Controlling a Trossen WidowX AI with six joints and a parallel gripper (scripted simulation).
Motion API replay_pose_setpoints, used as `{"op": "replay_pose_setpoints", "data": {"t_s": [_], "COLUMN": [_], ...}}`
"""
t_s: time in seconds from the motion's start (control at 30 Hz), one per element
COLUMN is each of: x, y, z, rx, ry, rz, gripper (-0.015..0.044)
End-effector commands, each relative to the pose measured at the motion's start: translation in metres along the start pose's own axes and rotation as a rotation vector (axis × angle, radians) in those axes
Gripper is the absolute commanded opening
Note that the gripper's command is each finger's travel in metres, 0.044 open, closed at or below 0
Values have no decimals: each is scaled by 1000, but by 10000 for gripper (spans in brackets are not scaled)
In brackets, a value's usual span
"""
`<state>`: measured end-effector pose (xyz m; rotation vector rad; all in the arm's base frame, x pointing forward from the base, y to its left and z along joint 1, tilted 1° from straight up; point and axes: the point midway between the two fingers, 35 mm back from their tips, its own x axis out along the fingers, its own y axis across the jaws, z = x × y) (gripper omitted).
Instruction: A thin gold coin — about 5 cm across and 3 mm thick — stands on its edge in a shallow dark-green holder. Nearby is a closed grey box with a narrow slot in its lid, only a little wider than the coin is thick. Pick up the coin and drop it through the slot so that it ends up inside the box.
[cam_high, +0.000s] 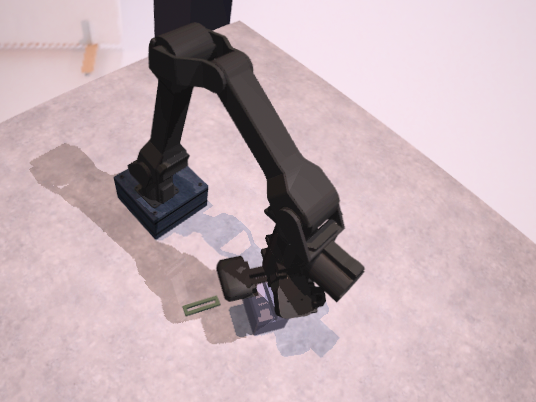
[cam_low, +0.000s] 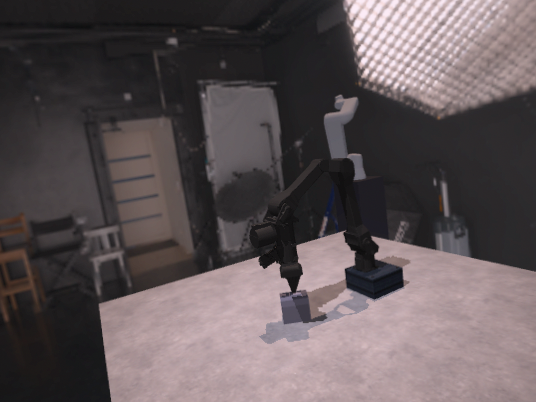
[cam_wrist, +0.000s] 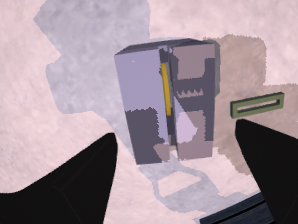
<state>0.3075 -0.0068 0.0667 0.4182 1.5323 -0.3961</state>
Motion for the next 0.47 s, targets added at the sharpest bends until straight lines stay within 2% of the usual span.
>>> {"op": "replay_pose_setpoints", "data": {"t_s": [0.0,0.03,0.13,0.43], "x": [-10,-17,-48,-51], "y": [1,0,-1,-2], "z": [2,1,-3,-3], "rx": [-1,-1,0,0], "ry": [-13,-10,-1,0], "rz": [6,5,0,0], "gripper": [423,440,440,440]}}
